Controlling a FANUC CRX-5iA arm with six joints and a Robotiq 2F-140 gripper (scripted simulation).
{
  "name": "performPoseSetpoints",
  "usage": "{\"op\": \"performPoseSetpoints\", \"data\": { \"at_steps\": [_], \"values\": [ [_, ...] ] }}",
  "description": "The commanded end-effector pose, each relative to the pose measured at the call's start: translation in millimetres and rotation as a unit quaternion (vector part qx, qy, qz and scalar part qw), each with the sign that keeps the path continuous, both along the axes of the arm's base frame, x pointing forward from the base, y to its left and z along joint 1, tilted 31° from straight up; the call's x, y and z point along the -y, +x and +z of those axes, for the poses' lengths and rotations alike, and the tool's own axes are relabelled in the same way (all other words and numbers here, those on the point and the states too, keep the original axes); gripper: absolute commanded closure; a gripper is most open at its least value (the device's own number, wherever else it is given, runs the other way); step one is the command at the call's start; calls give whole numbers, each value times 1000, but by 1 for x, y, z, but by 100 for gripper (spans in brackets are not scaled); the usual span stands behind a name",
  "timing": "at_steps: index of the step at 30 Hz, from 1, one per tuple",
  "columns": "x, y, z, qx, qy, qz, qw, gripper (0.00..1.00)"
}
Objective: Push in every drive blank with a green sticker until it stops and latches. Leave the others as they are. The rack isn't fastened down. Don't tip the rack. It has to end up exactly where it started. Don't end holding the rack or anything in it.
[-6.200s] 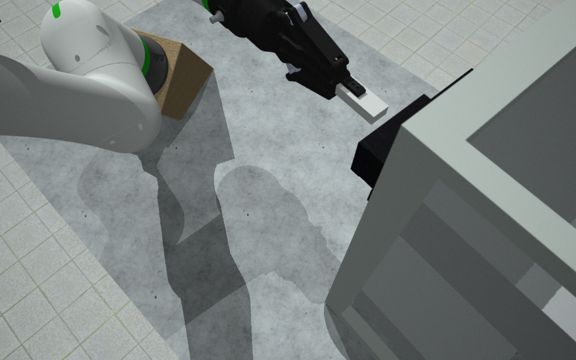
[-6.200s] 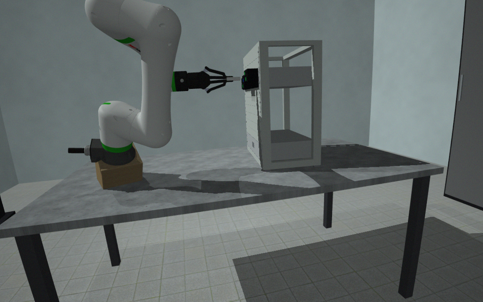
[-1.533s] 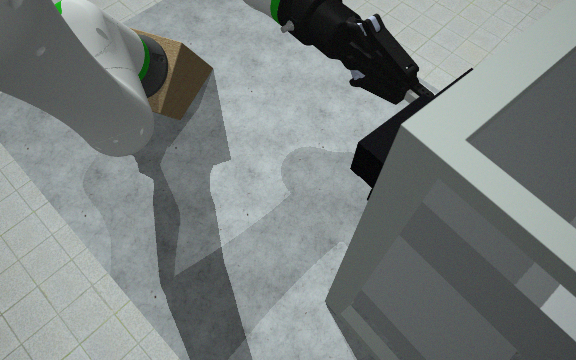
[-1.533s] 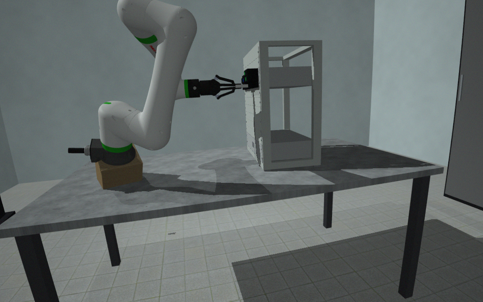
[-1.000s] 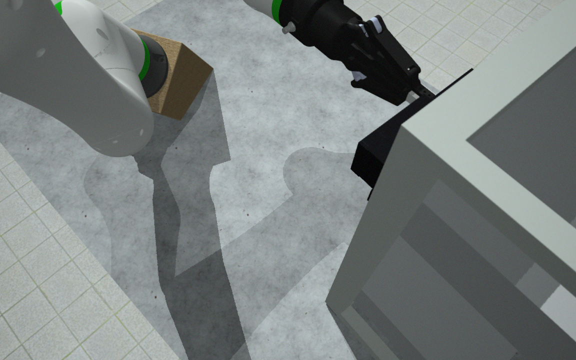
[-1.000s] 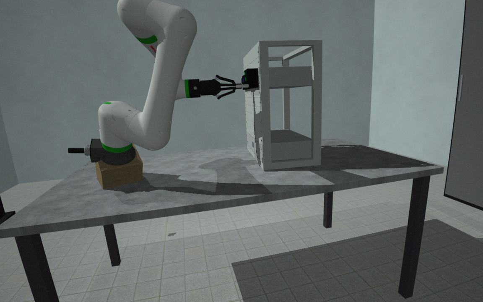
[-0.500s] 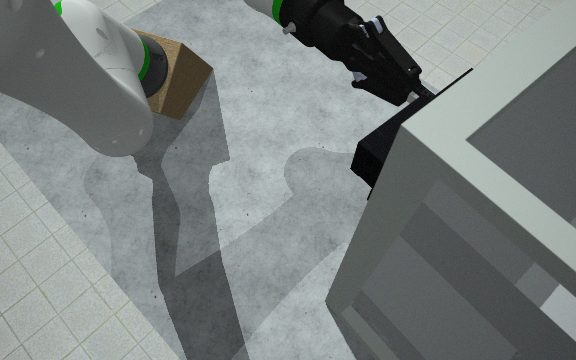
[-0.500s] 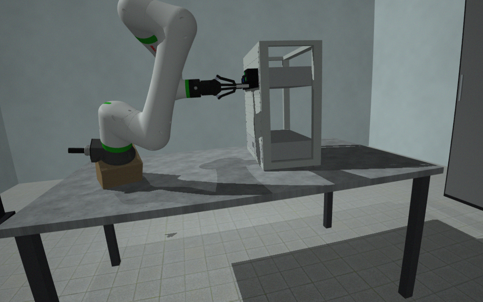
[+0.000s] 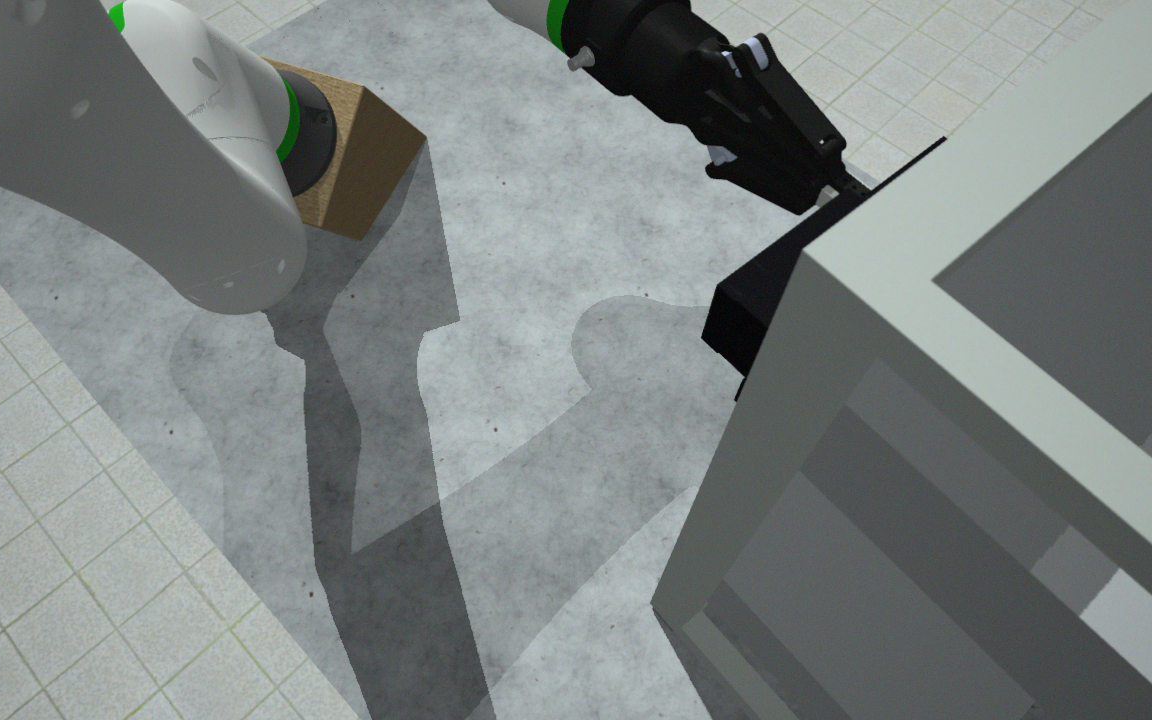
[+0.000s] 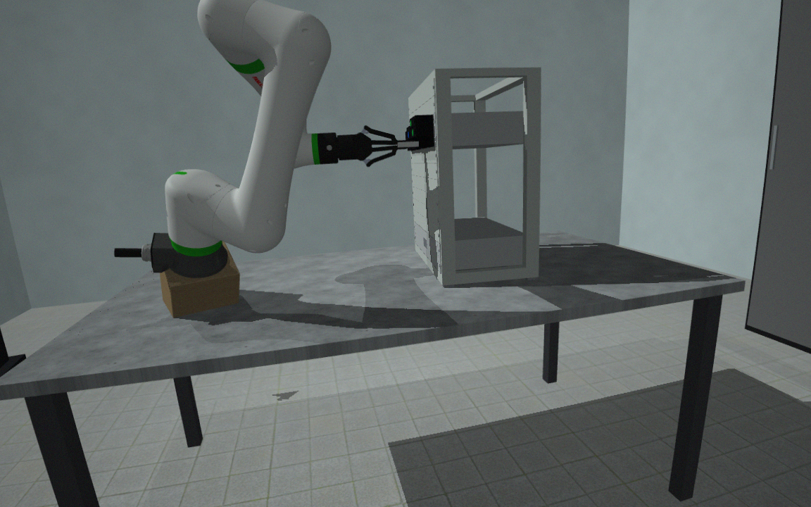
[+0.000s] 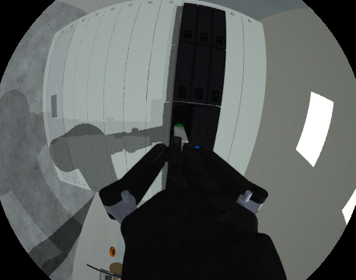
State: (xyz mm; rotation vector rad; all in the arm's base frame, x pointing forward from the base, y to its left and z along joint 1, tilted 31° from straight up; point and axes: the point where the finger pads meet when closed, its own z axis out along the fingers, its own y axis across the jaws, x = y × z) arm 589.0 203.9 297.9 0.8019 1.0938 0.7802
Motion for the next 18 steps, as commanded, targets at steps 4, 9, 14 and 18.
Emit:
{"op": "performPoseSetpoints", "data": {
  "at_steps": [4,9,14,18],
  "values": [
    [0,2,1,0,0,0,1000,100],
    [0,3,1,0,0,0,1000,100],
    [0,3,1,0,0,0,1000,100],
    [0,3,1,0,0,0,1000,100]
  ]
}}
